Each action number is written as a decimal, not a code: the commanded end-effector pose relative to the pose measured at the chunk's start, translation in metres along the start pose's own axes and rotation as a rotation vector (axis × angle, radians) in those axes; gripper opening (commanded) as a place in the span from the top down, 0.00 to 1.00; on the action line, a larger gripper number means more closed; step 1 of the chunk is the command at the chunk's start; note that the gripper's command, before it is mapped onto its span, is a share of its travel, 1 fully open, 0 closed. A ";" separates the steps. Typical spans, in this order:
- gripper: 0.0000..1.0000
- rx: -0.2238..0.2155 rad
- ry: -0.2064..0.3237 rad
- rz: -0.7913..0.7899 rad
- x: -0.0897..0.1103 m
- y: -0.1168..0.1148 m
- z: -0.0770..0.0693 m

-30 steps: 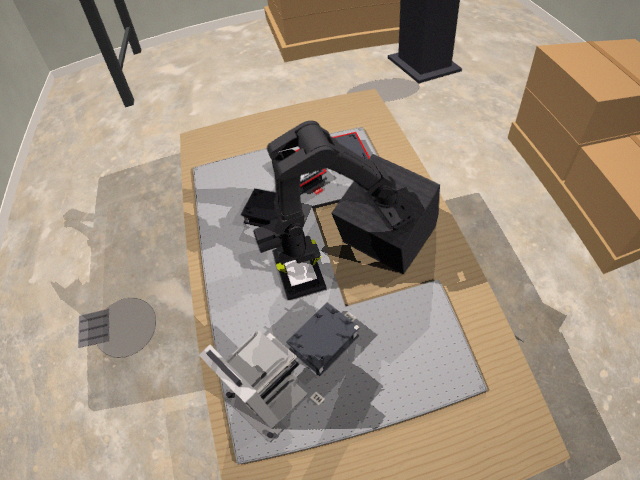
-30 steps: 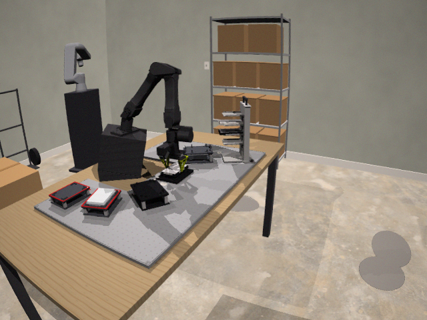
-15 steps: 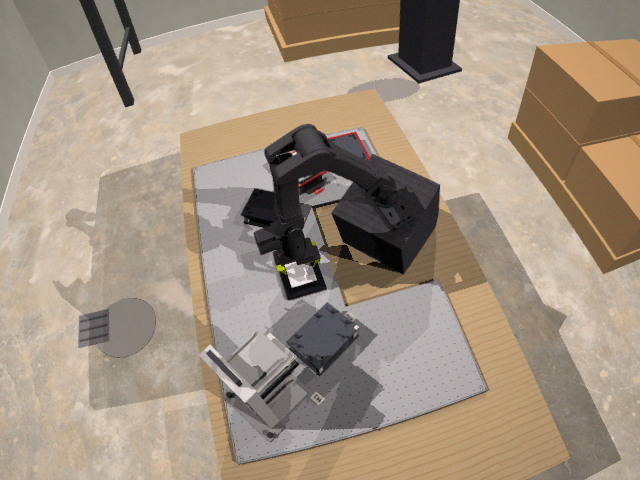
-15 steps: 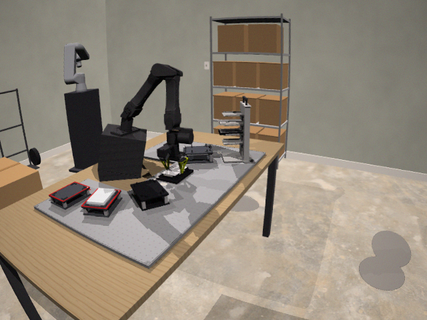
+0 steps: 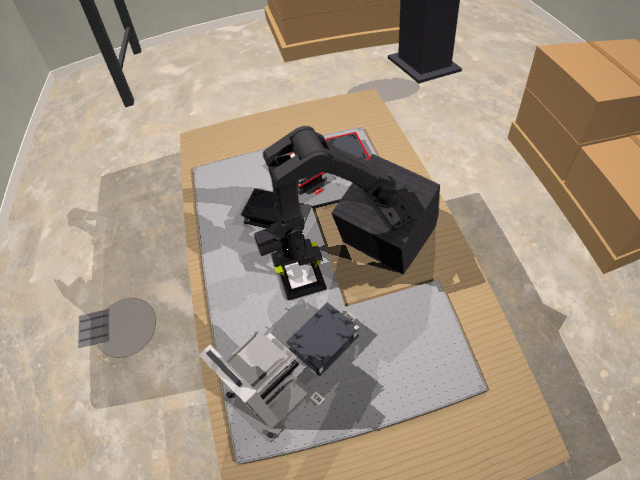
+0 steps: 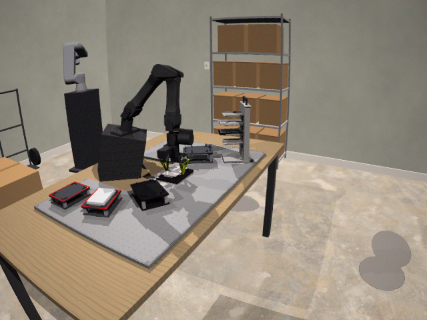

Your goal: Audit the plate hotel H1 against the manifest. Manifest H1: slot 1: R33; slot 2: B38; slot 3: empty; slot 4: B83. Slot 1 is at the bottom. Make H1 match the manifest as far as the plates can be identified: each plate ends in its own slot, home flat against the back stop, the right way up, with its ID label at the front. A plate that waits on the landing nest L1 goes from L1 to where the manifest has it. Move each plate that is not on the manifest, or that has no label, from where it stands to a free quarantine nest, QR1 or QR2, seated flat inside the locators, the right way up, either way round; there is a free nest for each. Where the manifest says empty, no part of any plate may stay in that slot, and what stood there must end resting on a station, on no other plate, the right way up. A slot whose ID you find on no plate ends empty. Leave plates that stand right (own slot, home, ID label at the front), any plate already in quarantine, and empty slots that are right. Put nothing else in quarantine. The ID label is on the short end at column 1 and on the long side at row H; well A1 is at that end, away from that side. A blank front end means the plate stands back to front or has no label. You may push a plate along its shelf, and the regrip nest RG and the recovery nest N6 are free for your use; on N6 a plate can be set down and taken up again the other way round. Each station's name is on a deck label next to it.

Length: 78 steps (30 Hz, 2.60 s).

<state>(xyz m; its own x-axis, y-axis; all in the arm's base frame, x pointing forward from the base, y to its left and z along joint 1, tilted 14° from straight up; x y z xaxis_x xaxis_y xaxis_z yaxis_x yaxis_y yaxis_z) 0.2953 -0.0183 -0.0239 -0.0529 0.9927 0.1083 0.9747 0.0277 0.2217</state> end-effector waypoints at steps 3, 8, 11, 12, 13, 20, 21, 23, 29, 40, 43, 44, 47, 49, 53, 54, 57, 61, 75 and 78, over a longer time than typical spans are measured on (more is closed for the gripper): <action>0.00 -0.006 -0.007 0.000 -0.001 0.002 0.000; 0.00 -0.006 -0.007 0.000 -0.001 0.002 0.000; 0.00 -0.006 -0.007 0.000 -0.001 0.002 0.000; 0.00 -0.006 -0.007 0.000 -0.001 0.002 0.000; 0.00 -0.006 -0.007 0.000 -0.001 0.002 0.000; 0.00 0.010 -0.013 0.006 -0.003 -0.005 -0.027; 0.00 0.010 -0.013 0.006 -0.003 -0.005 -0.030; 0.00 0.010 -0.013 0.006 -0.002 -0.005 -0.033; 0.00 0.009 -0.010 0.006 -0.002 -0.005 -0.049; 0.00 0.001 -0.009 0.005 -0.003 0.000 -0.071; 0.00 0.020 -0.006 0.011 -0.003 -0.003 -0.067; 0.00 -0.006 -0.007 0.000 0.000 0.002 -0.069; 0.00 0.025 -0.004 -0.071 0.005 -0.006 -0.067; 0.00 0.025 -0.006 -0.104 0.003 -0.007 -0.068; 0.00 0.025 -0.005 -0.184 0.003 -0.007 -0.068; 0.00 0.025 -0.004 -0.204 0.003 -0.007 -0.068; 0.00 0.025 -0.004 -0.244 0.003 -0.007 -0.068; 0.00 0.025 -0.003 -0.304 0.003 -0.007 -0.068; 0.00 0.024 -0.001 -0.544 0.003 -0.006 -0.068; 0.00 0.023 0.000 -0.604 0.003 -0.006 -0.068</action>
<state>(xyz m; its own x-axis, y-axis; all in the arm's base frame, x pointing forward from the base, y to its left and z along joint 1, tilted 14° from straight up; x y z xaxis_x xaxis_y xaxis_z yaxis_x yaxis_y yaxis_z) 0.2823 -0.0244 0.0426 -0.5404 0.8410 -0.0248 0.8121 0.5290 0.2464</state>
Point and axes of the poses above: the point where the finger pads meet when closed, its own z axis out along the fingers, its own y axis across the jaws, x = y × z, the point moved 10 cm from there along -z, back along the fingers, and after that the axes turned 12 degrees about -z, right-handed, at the moved point
